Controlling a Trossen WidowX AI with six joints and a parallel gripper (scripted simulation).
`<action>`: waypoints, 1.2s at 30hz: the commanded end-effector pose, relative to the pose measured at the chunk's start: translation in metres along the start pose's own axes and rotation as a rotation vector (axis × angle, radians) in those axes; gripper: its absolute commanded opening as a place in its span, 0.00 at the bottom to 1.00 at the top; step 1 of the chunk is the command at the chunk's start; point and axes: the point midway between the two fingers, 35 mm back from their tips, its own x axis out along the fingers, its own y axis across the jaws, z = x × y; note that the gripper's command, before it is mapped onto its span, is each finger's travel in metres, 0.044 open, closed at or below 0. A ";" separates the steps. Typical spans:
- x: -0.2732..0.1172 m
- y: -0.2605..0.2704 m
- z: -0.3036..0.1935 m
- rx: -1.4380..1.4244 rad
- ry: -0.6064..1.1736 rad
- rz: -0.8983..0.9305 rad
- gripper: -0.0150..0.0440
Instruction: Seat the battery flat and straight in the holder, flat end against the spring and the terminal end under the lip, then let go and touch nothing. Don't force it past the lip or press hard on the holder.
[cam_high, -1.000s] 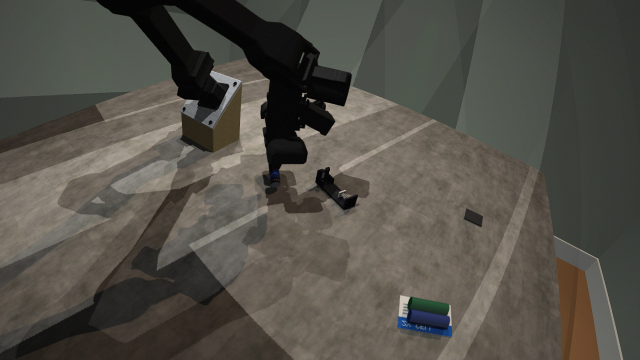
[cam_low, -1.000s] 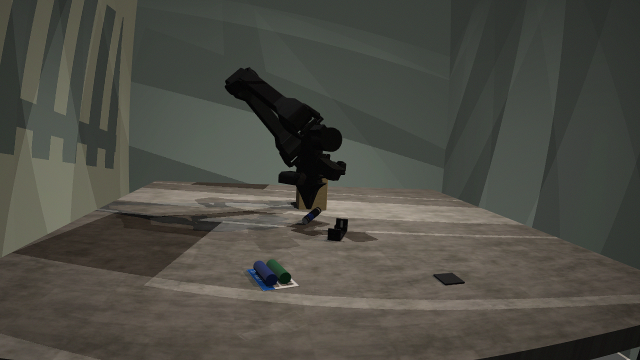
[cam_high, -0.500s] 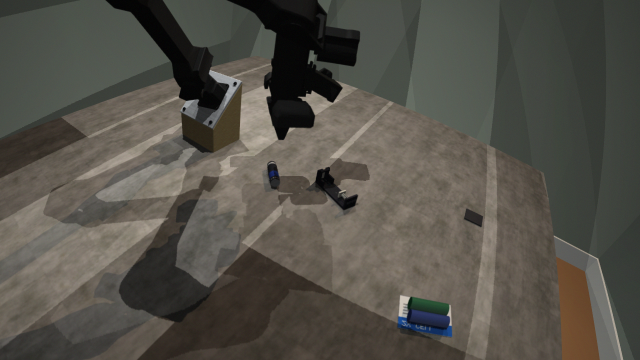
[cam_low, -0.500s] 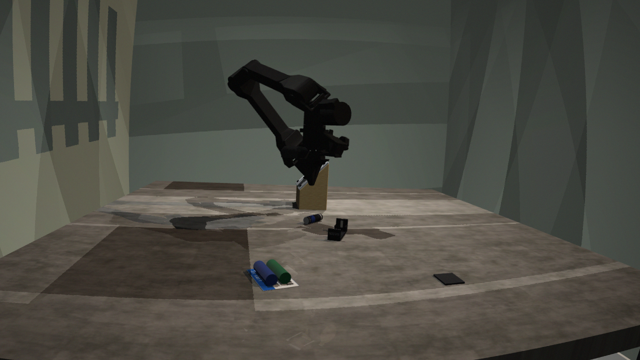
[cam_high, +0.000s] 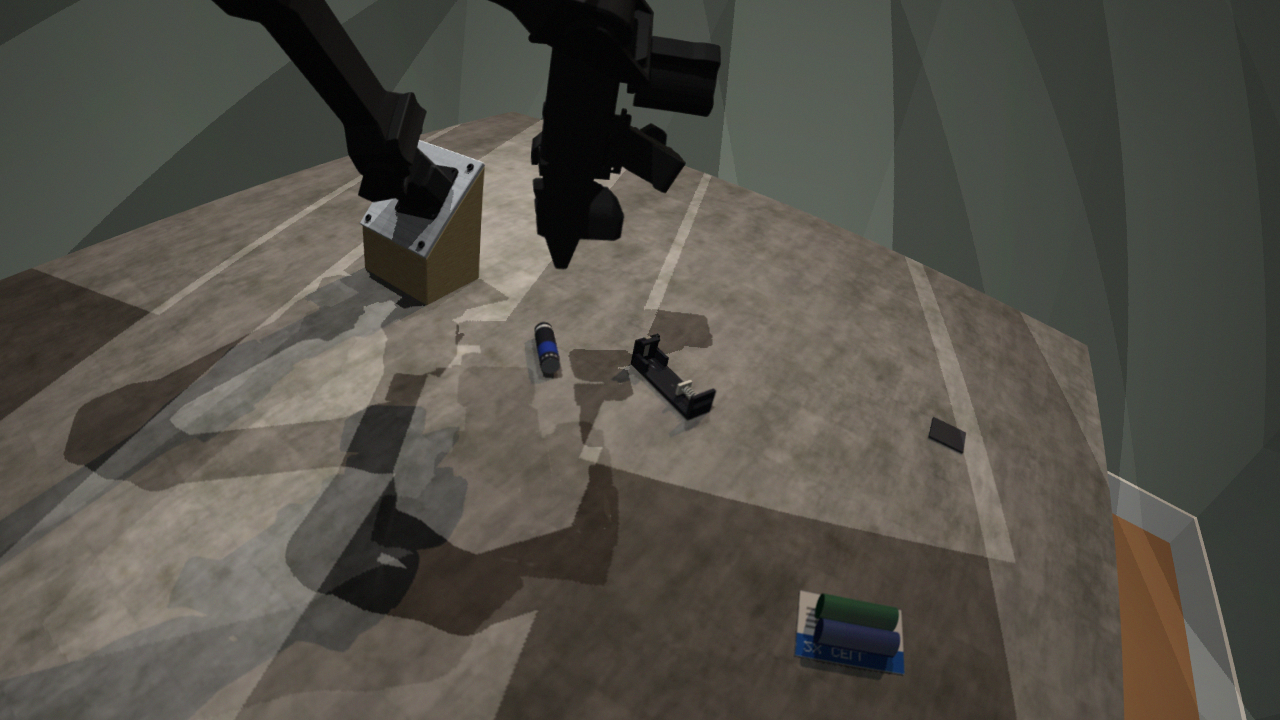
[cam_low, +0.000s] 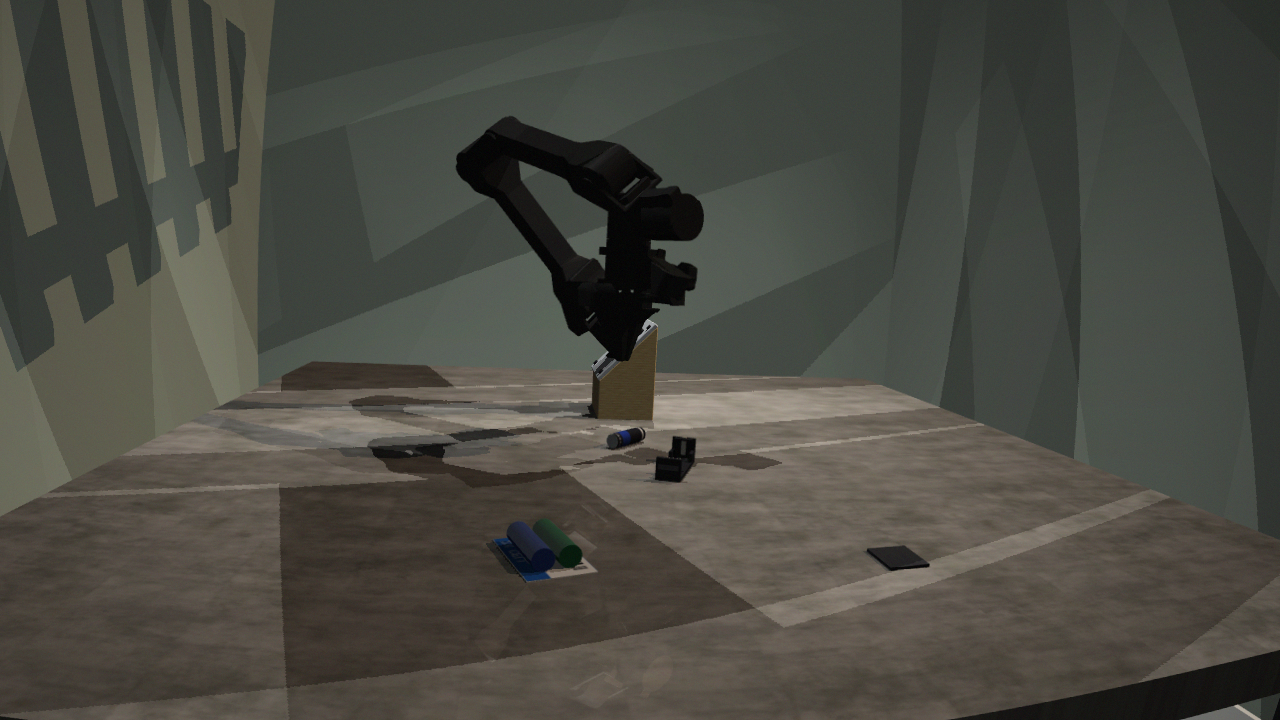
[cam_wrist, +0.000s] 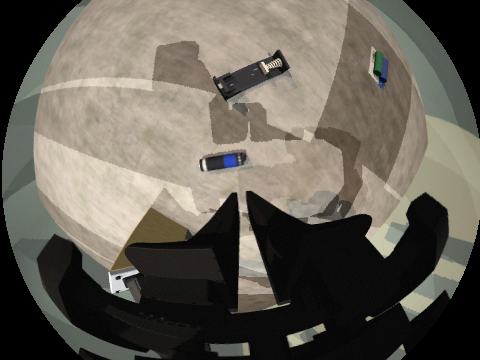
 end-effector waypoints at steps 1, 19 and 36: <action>0.010 0.003 0.000 0.208 0.003 0.001 0.43; 0.063 0.019 -0.003 1.513 0.005 -0.001 0.63; 0.069 0.019 -0.002 1.513 0.004 0.000 0.63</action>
